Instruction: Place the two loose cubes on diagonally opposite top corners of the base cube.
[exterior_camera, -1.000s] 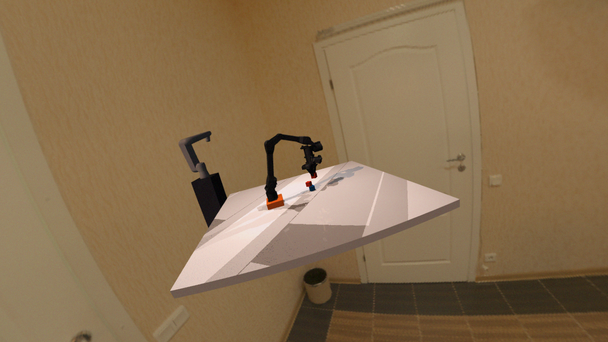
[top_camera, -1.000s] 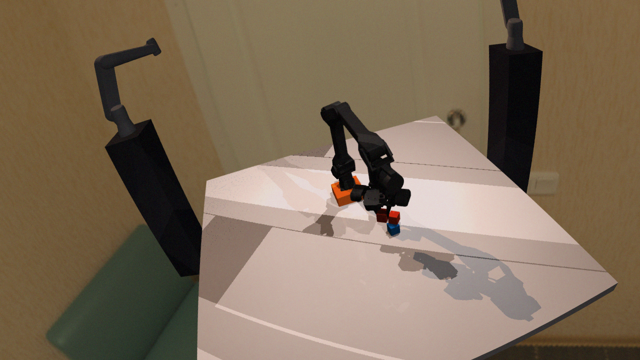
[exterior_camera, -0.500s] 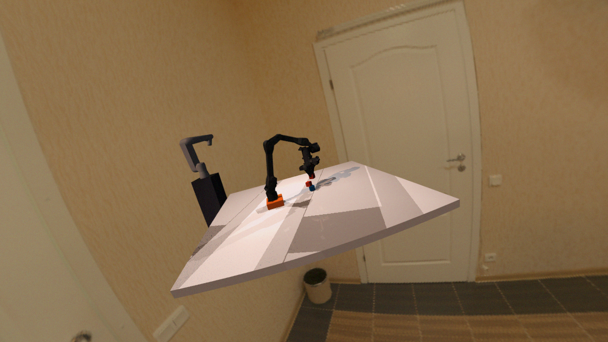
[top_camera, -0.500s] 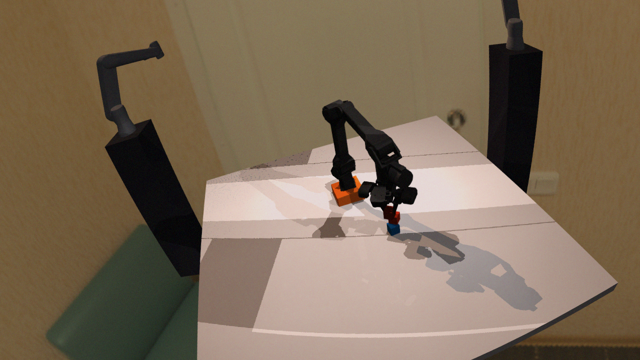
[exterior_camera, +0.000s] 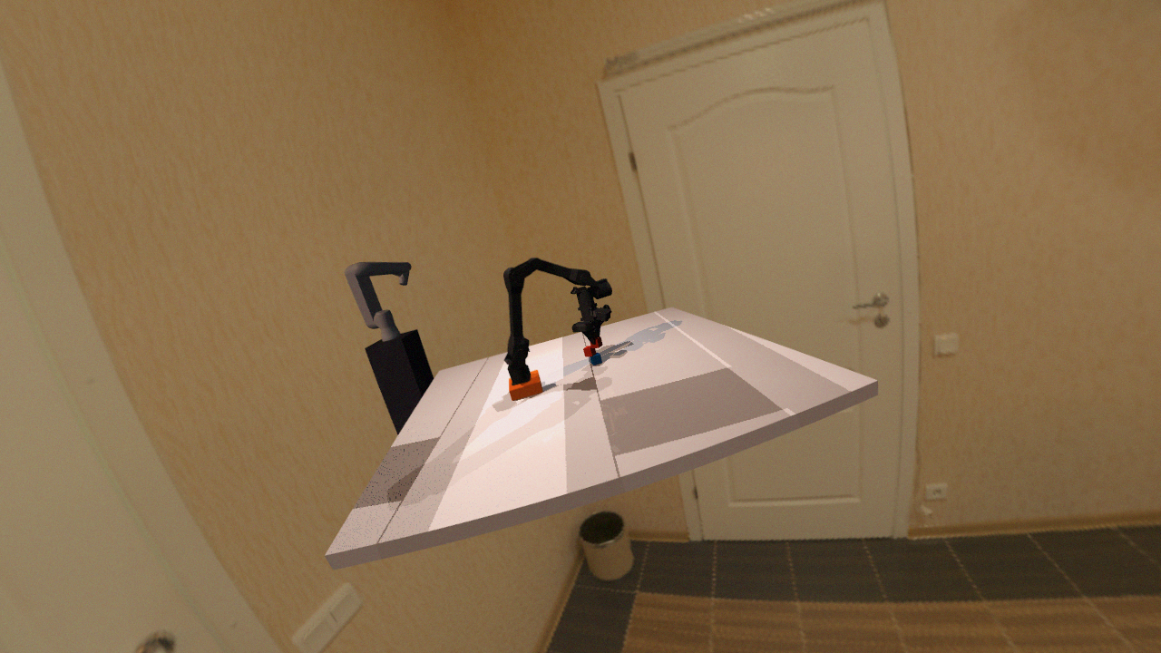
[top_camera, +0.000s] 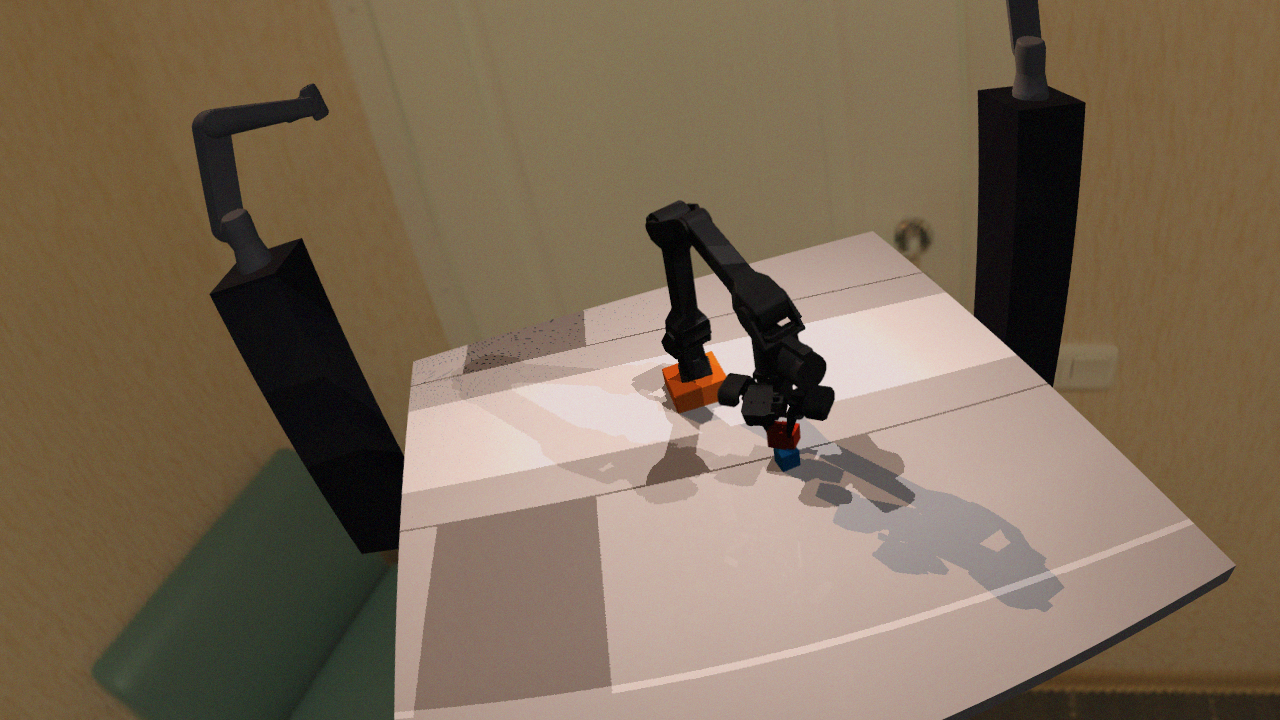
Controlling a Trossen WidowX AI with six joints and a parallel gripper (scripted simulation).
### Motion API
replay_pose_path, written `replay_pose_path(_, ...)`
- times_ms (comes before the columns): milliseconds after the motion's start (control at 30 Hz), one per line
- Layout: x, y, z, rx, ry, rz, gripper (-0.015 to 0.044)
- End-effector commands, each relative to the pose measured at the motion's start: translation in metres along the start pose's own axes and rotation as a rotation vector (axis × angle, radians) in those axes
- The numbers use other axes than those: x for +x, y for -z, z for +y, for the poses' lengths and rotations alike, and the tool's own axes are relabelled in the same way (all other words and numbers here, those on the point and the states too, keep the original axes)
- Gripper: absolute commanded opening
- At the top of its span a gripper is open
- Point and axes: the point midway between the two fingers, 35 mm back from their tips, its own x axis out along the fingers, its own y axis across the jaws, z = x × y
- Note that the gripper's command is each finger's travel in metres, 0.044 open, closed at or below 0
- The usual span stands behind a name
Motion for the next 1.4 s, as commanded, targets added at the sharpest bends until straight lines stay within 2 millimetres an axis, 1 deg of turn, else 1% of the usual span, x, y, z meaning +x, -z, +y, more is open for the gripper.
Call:
replay_pose_path(0, 0.001, 0.0, 0.001, 0.006, -0.004, 0.003, 0.0105)
replay_pose_path(433, 0.029, 0.0, 0.002, 0.007, -0.004, 0.003, 0.0105)
replay_pose_path(1233, 0.031, 0.0, 0.002, 0.005, -0.004, 0.003, 0.0105)
replay_pose_path(1367, 0.031, 0.0, 0.002, 0.005, -0.004, 0.003, 0.0205)
